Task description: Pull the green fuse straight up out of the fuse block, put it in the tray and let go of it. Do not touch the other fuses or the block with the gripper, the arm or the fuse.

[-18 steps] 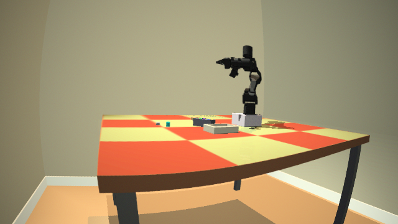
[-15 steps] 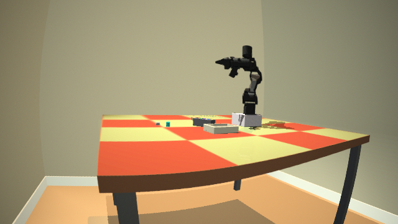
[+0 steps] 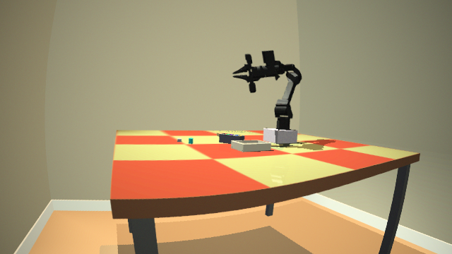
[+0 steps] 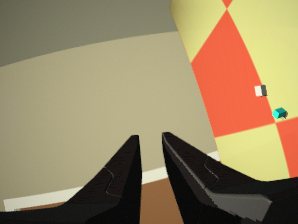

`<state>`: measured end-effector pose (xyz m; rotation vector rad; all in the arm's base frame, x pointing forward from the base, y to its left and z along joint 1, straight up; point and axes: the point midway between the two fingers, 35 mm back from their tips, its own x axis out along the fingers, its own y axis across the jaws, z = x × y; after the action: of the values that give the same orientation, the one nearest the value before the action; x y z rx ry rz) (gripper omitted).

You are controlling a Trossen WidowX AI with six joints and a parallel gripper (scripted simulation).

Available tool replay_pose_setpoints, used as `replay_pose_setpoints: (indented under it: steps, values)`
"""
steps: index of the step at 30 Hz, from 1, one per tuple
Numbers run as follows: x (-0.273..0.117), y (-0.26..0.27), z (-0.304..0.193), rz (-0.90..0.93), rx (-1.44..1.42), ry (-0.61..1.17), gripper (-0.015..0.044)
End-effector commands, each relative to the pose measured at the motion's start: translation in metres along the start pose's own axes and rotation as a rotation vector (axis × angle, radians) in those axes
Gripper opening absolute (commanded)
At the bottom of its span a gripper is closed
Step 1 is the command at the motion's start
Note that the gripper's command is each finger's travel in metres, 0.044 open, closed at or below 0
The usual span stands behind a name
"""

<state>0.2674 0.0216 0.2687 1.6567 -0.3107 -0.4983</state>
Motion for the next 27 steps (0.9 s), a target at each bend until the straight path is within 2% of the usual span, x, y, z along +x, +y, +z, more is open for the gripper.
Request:
replay_pose_setpoints:
  steps: [1,8,14,21,27]
  values:
    - [0.046,-0.055,-0.026,-0.296,-0.97,0.176,0.0061]
    - [0.066,-0.092,-0.026,-0.46,-1.413,0.382,0.0061]
    - [0.077,-0.127,-0.021,-0.582,-1.743,0.653,0.0061]
    - [0.083,-0.167,-0.009,-0.649,-2.036,1.114,0.0061]
    - [0.081,-0.199,0.003,-0.591,-2.122,1.597,0.0061]
